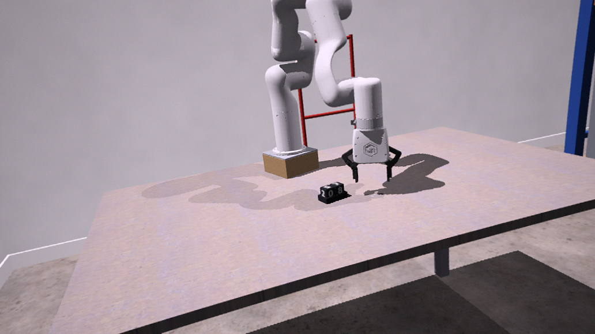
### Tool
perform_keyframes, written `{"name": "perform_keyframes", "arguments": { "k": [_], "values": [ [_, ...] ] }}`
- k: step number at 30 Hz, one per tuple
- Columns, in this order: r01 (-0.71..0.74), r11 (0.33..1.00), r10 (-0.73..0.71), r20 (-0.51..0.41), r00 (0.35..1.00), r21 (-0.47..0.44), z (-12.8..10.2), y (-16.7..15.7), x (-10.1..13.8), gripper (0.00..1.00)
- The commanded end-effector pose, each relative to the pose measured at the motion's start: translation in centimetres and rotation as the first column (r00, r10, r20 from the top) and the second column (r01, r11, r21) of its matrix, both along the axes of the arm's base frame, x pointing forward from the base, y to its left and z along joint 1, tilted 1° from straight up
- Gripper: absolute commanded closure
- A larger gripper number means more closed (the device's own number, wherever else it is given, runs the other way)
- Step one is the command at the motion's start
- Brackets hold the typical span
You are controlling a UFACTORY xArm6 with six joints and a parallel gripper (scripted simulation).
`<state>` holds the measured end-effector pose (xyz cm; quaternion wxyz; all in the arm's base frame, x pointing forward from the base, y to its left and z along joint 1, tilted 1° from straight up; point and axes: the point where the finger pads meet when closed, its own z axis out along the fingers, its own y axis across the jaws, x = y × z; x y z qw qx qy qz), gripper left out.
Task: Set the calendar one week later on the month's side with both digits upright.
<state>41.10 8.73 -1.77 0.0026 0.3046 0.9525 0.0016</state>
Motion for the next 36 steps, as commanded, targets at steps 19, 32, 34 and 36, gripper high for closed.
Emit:
{"name": "perform_keyframes", "arguments": {
  "k": [19, 32, 34, 36],
  "values": [
    [0.046, 0.999, -0.046, 0.004, 0.999, 0.001, 1.5, 0.0, 0.2, 0.0],
    [0.26, 0.966, -0.26, 0.003, 0.966, 0.003, 1.5, -2.4, 0.8, 0.0],
    [0.28, 0.96, -0.28, 0.003, 0.96, 0.003, 1.5, -2.5, 0.8, 0.0],
    [0.333, 0.943, -0.333, 0.002, 0.943, 0.004, 1.5, -2.6, 0.9, 0.0]
  ]
}}
